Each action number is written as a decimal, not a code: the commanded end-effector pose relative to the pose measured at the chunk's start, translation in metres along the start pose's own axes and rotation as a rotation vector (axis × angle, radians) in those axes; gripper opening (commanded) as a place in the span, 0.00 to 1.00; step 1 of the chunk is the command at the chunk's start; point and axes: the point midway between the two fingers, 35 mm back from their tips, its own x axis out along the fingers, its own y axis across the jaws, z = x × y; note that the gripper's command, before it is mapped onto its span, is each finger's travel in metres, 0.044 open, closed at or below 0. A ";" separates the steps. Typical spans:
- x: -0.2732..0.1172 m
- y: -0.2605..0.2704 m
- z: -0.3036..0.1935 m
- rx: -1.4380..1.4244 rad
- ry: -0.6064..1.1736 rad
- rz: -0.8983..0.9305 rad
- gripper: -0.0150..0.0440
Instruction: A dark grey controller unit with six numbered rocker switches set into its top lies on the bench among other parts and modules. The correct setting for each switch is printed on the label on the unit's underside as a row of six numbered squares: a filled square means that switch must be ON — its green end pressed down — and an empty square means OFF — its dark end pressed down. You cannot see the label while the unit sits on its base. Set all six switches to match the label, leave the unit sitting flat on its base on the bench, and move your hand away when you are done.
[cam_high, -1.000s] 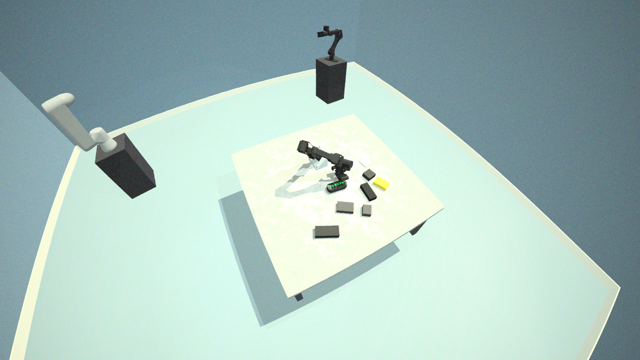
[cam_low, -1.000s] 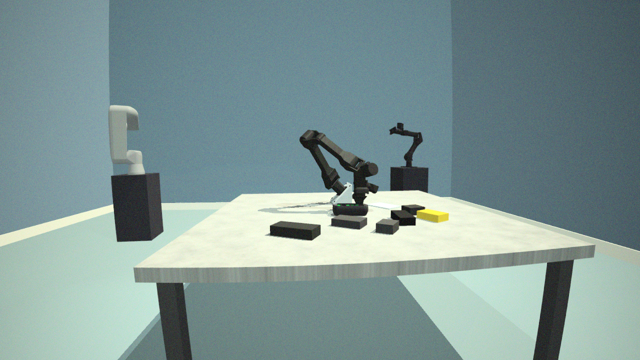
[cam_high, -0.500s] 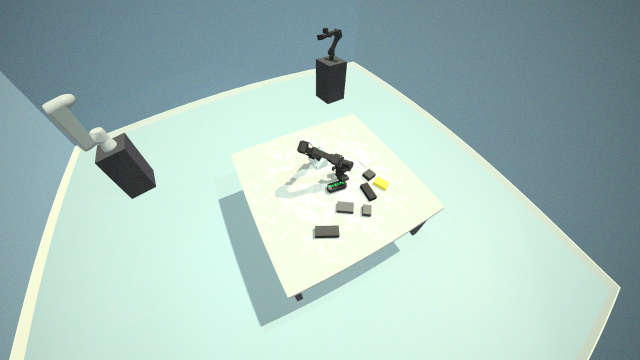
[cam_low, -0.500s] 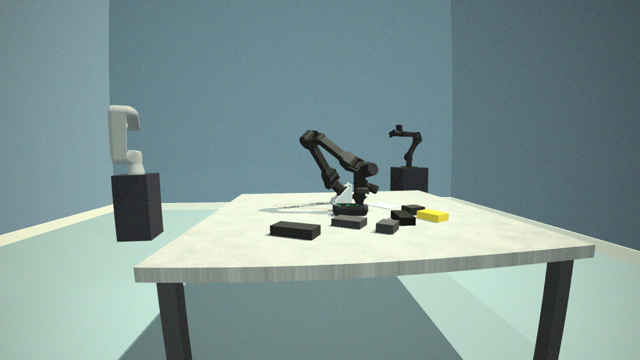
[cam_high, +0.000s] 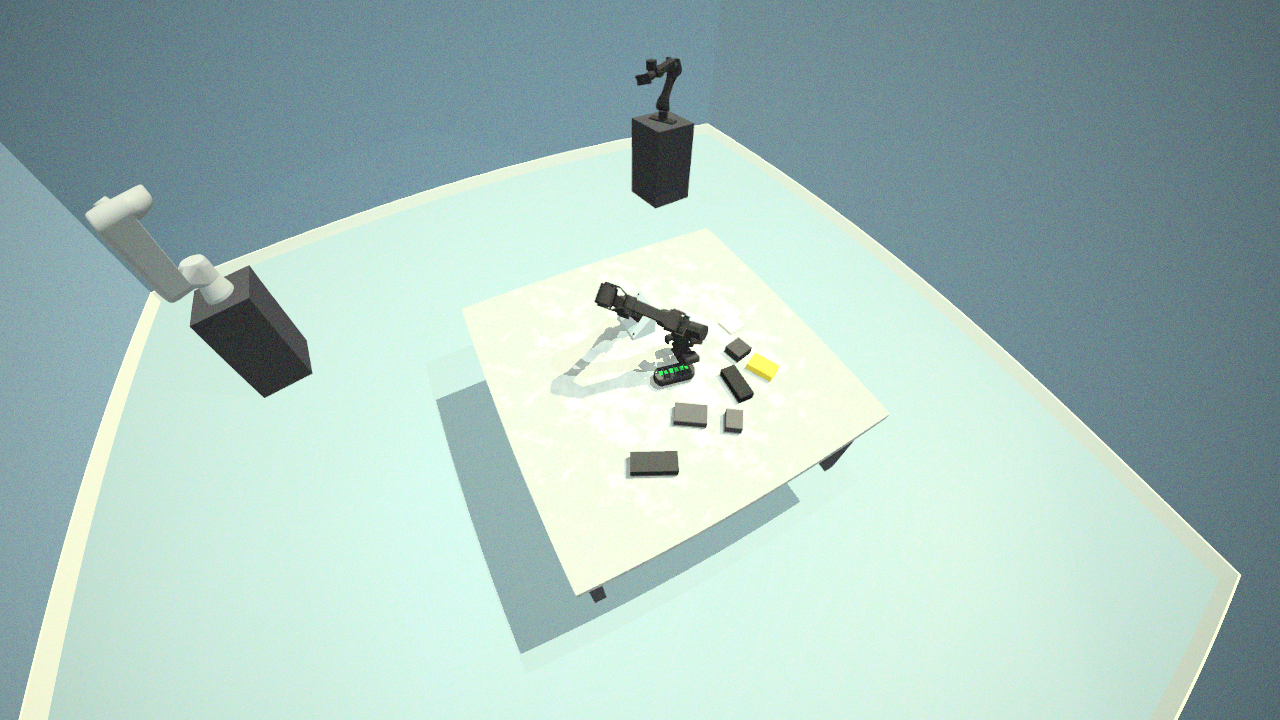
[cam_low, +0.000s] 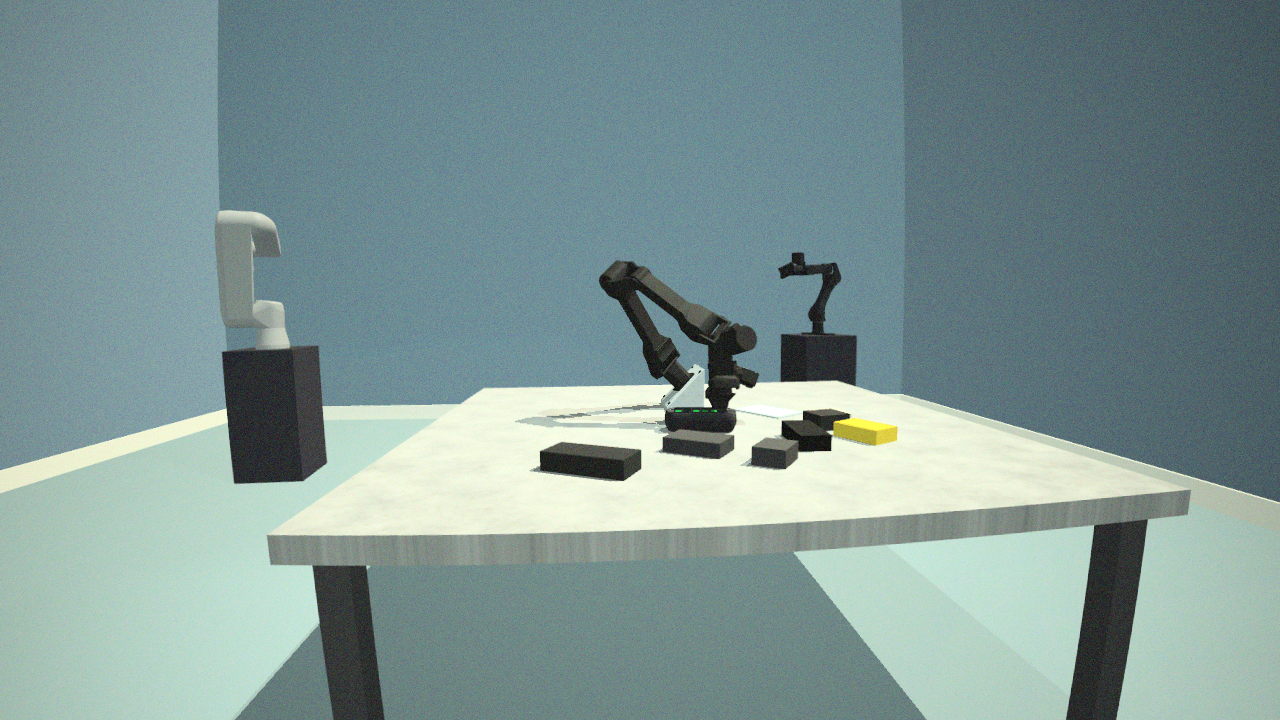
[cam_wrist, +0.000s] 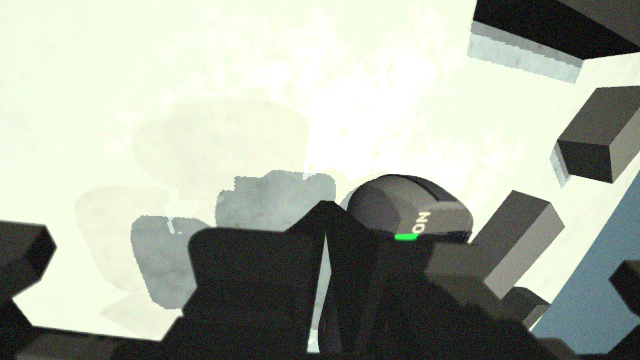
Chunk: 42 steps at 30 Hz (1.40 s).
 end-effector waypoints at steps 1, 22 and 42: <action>0.002 -0.009 0.000 0.011 0.002 -0.006 0.25; 0.009 -0.036 -0.001 0.011 0.002 -0.007 0.25; -0.057 0.004 -0.001 0.010 0.000 -0.005 0.25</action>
